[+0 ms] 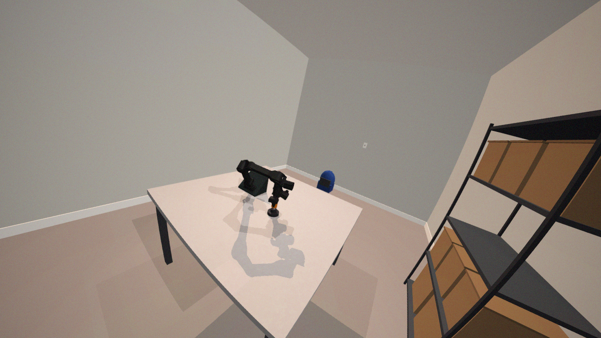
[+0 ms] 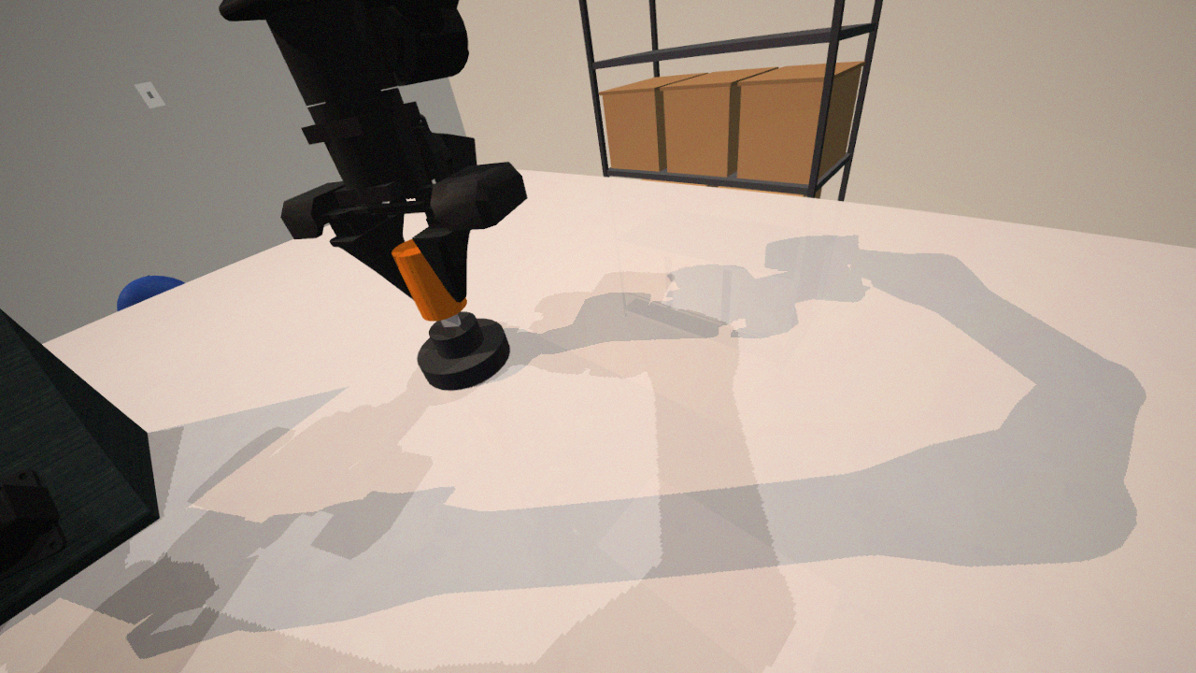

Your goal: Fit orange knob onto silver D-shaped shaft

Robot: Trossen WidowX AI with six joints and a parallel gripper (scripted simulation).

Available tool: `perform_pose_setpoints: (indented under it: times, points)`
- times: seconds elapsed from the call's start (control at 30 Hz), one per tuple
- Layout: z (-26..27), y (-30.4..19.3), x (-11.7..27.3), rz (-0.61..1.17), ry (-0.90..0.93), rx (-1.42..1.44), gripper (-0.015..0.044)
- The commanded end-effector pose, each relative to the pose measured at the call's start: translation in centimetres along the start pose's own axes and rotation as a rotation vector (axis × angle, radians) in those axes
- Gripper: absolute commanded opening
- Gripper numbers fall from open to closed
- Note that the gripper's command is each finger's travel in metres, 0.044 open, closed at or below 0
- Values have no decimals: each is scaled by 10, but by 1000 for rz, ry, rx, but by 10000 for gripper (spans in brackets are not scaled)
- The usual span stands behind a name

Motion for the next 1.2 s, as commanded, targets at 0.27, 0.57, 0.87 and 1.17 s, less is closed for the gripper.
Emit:
perform_pose_setpoints:
  times: [0.27,0.57,0.87,1.17]
  points:
    - [0,3,2,-6,-1,-184,0]
    - [1,1,0,-6,-1,-184,0]
    - [0,1,-2,-6,-1,-184,0]
    - [2,2,1,-6,-1,-184,0]
Point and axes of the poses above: the point midway between the two fingers, 35 mm back from their tips, its own x axis back along the fingers, its own z axis across the jaws, y = z × x, the point moved 1 cm from there along x, back along the fingers, and after that the axes turned 5 degrees about -x, right-handed, at the moved point
